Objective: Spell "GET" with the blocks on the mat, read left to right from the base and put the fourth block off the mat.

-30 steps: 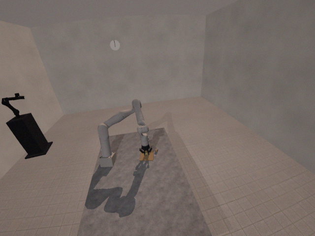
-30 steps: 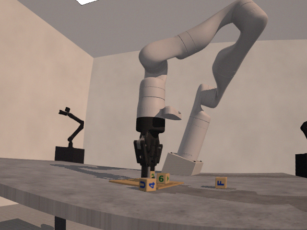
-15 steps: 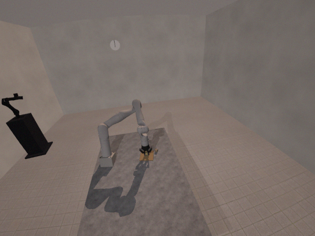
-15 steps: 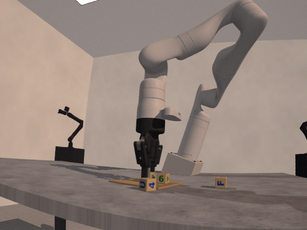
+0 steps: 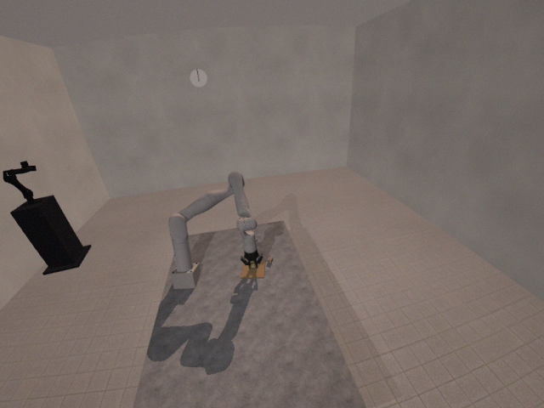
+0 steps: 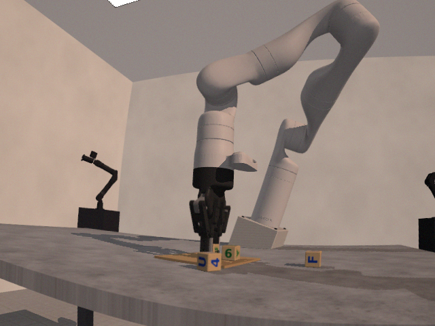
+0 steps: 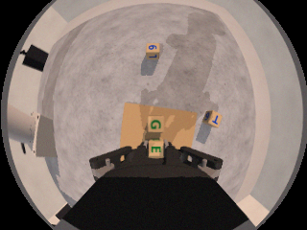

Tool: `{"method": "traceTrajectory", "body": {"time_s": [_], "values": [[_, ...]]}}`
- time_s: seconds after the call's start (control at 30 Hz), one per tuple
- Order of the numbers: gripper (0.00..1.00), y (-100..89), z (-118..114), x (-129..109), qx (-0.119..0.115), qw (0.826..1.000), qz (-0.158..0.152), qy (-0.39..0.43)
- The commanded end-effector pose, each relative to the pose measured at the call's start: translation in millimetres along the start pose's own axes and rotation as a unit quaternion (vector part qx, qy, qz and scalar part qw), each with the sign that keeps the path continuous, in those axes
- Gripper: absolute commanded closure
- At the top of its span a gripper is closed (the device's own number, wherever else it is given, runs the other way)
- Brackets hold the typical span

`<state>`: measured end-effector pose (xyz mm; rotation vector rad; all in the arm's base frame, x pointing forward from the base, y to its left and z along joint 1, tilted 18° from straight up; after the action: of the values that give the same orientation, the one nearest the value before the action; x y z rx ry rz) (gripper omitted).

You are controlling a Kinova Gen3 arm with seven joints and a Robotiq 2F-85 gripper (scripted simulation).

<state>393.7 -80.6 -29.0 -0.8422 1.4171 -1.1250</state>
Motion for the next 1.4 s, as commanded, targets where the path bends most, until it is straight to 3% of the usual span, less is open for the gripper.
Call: {"method": "traceTrajectory", "body": {"time_s": [0.0,0.57,1.0,1.37], "values": [[0.79,-0.7,0.5,0.1,0.001,1.0,0.0,0.0],[0.79,-0.7,0.5,0.1,0.001,1.0,0.0,0.0],[0.59,-0.7,0.5,0.1,0.001,1.0,0.0,0.0],[0.59,-0.7,0.5,0.1,0.001,1.0,0.0,0.0]]}}
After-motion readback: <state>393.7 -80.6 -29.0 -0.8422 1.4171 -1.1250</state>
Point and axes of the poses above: the point where the finger pads meet when closed, its own y axis out along the fingers, its own z axis across the jaws, x = y × z, the point moved 1 cm from there along -y, back along the fingers, and after that the axes turned 3 degrees about -y, right-handed, at the moved point
